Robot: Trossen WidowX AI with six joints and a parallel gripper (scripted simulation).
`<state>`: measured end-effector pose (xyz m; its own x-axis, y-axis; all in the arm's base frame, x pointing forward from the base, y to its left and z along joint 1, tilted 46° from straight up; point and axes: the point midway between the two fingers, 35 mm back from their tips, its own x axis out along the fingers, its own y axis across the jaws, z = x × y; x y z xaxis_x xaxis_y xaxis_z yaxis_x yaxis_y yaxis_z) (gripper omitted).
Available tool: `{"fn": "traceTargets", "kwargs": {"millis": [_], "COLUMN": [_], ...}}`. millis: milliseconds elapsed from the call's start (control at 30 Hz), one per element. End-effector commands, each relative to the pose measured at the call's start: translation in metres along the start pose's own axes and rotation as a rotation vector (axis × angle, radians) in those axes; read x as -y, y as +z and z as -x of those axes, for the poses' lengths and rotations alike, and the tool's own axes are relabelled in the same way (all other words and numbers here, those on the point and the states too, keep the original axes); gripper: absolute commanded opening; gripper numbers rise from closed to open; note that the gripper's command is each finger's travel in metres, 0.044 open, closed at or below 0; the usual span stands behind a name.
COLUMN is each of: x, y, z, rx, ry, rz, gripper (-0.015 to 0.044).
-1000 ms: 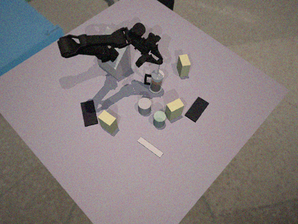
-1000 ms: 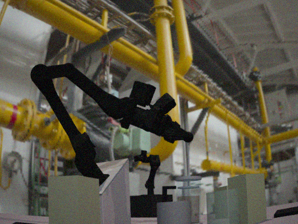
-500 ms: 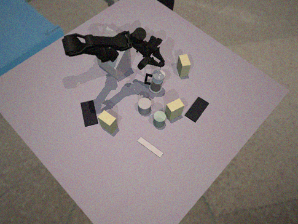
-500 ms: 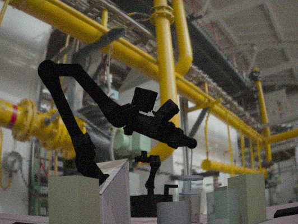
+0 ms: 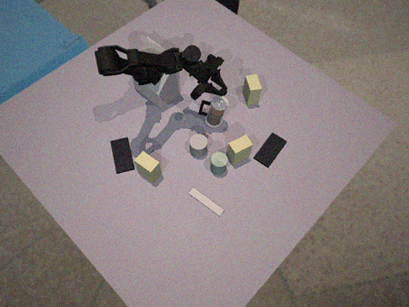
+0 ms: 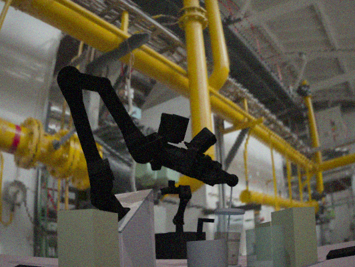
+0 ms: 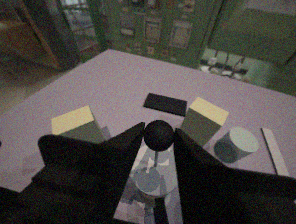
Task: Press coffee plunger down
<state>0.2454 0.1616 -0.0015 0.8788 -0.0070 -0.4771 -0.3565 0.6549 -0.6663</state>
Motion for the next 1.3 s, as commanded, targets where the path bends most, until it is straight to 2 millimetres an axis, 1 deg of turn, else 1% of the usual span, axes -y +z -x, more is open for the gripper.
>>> {"fn": "traceTargets", "kwargs": {"millis": [0, 400, 667, 1267], "x": [0.0, 0.002, 0.001, 0.0], "y": [-0.025, -0.037, -0.035, -0.031], "z": [-0.006, -0.02, -0.025, -0.029], "rx": [-0.051, -0.045, -0.044, -0.044], "ry": [0.003, -0.003, -0.005, -0.005], "rz": [0.036, 0.039, 0.039, 0.039], "gripper": [0.0117, 0.0117, 0.0117, 0.0117]}}
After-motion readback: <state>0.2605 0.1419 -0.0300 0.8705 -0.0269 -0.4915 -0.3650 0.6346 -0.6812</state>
